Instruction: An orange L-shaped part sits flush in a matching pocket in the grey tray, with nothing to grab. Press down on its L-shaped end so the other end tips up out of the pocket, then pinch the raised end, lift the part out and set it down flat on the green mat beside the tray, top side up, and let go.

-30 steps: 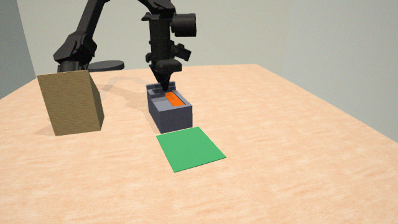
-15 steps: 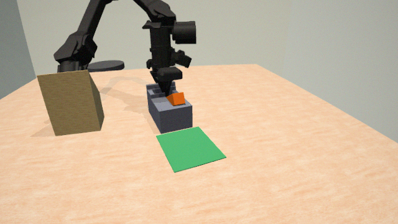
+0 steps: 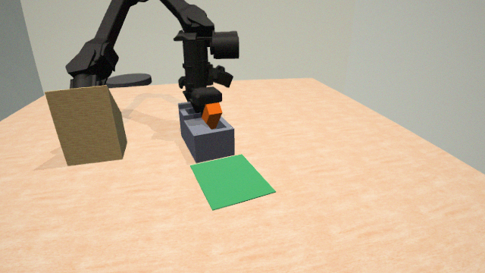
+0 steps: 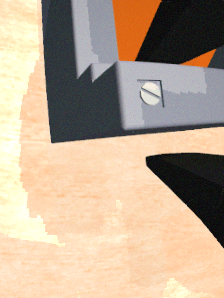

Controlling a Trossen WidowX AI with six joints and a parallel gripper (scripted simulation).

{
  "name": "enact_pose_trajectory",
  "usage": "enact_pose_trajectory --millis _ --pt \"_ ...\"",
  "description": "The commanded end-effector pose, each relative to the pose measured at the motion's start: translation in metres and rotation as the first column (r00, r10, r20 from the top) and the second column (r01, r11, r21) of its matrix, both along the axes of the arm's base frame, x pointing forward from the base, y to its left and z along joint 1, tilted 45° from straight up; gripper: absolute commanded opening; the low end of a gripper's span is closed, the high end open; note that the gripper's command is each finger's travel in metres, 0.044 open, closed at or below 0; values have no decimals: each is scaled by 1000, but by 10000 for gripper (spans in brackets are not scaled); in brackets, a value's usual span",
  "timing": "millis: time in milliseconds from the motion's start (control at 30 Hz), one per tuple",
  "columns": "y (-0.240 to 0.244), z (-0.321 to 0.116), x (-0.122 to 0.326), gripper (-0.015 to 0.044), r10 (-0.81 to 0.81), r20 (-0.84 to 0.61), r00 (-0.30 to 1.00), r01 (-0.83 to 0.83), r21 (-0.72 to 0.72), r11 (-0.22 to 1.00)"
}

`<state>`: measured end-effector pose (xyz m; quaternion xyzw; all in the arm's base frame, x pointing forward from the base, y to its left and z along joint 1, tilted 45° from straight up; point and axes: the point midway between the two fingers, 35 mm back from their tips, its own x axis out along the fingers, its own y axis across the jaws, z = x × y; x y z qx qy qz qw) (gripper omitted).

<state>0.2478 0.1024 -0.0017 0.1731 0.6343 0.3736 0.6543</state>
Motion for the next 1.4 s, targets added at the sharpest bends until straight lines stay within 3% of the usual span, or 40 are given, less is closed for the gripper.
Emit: enact_pose_trajectory --millis 0,767,1100,1367 --pt "0 -2 -2 180 -2 -10 1000 2 -6 1000" --pt "-2 16 -4 180 -2 -10 1000 2 -6 1000" --pt "-76 73 8 180 -2 -10 1000 2 -12 1000" --pt "-78 75 8 180 -2 -11 1000 2 -11 1000"
